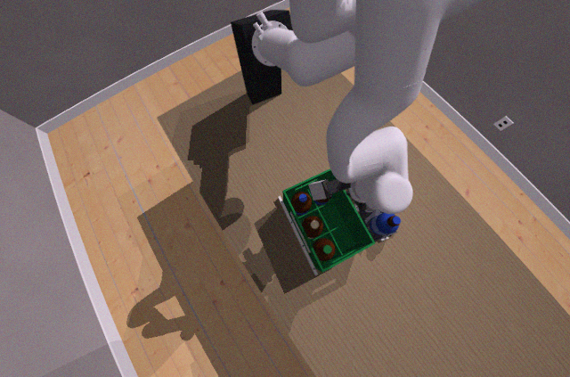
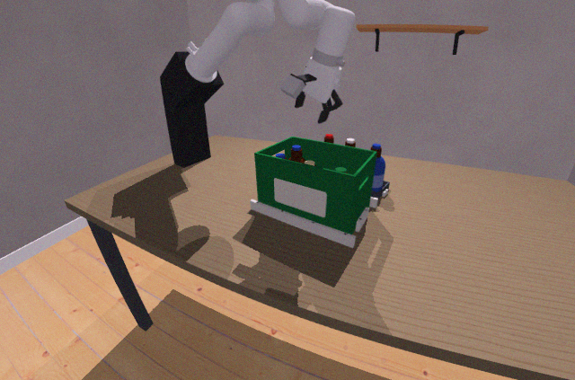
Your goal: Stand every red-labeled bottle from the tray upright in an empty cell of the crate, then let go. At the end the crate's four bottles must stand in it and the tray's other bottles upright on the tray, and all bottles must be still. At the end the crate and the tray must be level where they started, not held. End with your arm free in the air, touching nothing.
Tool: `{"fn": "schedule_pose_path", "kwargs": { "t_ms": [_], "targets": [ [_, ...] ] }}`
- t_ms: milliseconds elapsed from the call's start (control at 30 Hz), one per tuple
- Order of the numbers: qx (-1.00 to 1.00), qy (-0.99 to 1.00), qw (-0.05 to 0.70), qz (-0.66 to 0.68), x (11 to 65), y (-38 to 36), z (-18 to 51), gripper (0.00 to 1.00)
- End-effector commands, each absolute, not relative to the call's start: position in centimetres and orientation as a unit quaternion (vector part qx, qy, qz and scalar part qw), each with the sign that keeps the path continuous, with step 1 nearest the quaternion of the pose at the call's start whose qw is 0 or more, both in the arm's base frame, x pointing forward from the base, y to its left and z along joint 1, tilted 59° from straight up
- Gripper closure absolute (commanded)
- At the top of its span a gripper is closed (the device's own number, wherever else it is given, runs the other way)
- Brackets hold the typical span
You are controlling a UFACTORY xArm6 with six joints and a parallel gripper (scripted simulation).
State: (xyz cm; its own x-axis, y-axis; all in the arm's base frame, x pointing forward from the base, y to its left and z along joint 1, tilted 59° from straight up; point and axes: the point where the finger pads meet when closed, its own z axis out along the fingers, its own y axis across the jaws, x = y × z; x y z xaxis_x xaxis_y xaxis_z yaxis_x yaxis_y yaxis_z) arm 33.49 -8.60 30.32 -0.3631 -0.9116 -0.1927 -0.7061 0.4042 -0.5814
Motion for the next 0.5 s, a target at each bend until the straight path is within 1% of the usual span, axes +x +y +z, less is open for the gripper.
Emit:
{"fn": "schedule_pose_path", "kwargs": {
  "t_ms": [0,33,67,167,200,300,333,433,467],
  "targets": [
    [-0.476,0.808,0.279,-0.207,34.3,-9.6,31.1,0.00],
    [-0.476,0.808,0.279,-0.207,34.3,-9.6,31.1,0.00],
    [-0.436,0.819,0.306,-0.214,34.8,-11.1,31.9,0.00],
    [-0.436,0.819,0.306,-0.214,34.8,-11.1,31.9,0.00],
    [-0.396,0.828,0.329,-0.221,35.1,-12.7,32.6,0.00],
    [-0.396,0.828,0.329,-0.221,35.1,-12.7,32.6,0.00],
    [-0.358,0.836,0.348,-0.228,35.3,-14.4,33.2,0.00],
    [-0.358,0.836,0.348,-0.228,35.3,-14.4,33.2,0.00],
    [-0.322,0.841,0.364,-0.236,35.2,-16.0,33.8,0.00]
  ]
}}
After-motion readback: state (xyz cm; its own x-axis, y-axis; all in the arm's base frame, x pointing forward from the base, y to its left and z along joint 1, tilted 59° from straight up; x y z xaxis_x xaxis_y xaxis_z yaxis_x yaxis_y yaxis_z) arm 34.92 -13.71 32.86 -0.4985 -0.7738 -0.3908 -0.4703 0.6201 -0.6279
